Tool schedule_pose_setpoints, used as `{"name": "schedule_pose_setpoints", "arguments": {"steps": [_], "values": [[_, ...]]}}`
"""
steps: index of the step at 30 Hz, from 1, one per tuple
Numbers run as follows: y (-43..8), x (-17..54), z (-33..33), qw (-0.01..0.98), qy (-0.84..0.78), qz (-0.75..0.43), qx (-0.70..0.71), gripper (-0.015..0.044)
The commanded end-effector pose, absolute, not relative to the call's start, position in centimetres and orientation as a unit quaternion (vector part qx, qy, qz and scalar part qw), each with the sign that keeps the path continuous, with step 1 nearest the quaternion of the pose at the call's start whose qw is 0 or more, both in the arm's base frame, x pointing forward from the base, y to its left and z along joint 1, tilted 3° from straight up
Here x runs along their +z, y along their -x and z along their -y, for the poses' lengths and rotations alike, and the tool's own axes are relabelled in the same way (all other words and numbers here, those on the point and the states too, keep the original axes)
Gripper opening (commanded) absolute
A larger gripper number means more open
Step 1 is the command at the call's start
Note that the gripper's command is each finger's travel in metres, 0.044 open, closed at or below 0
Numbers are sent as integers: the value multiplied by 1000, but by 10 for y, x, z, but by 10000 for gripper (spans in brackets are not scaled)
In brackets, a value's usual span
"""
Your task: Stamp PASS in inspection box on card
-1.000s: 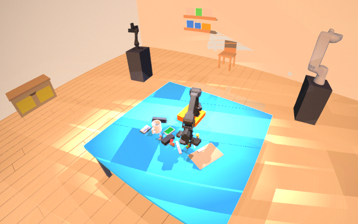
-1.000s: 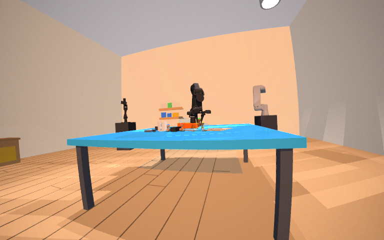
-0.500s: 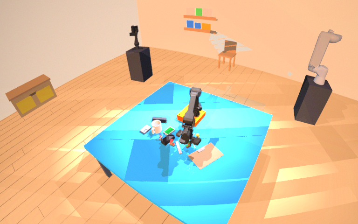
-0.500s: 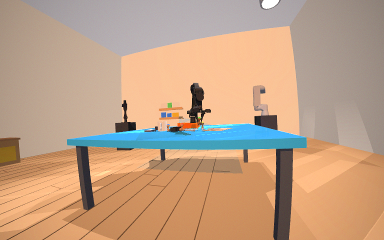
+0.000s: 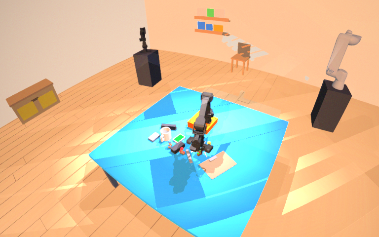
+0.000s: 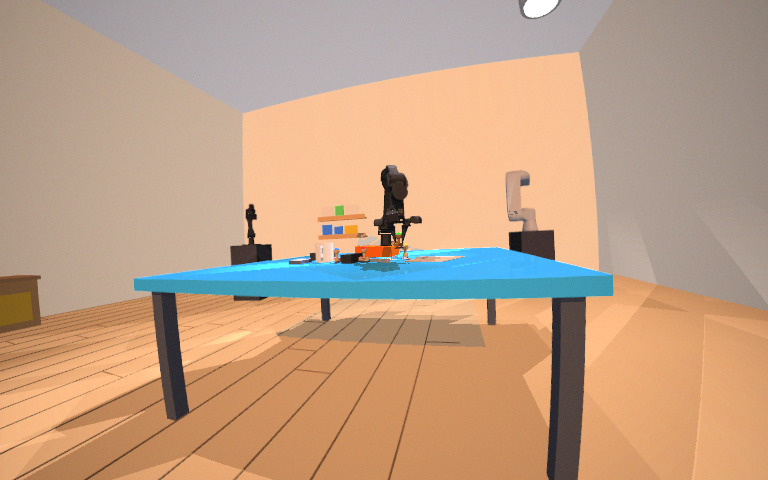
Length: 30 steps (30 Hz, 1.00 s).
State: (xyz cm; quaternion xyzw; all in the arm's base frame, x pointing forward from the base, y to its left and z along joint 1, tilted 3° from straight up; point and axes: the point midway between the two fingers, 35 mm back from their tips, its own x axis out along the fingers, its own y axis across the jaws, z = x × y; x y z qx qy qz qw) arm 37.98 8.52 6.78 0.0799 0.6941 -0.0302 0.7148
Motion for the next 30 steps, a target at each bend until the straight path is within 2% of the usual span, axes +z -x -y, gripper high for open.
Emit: {"name": "schedule_pose_setpoints", "arguments": {"steps": [1,30], "values": [[-379,71,-85,715,-80,-694,-27,0],[-378,85,-84,715,-80,-694,-26,0]]}}
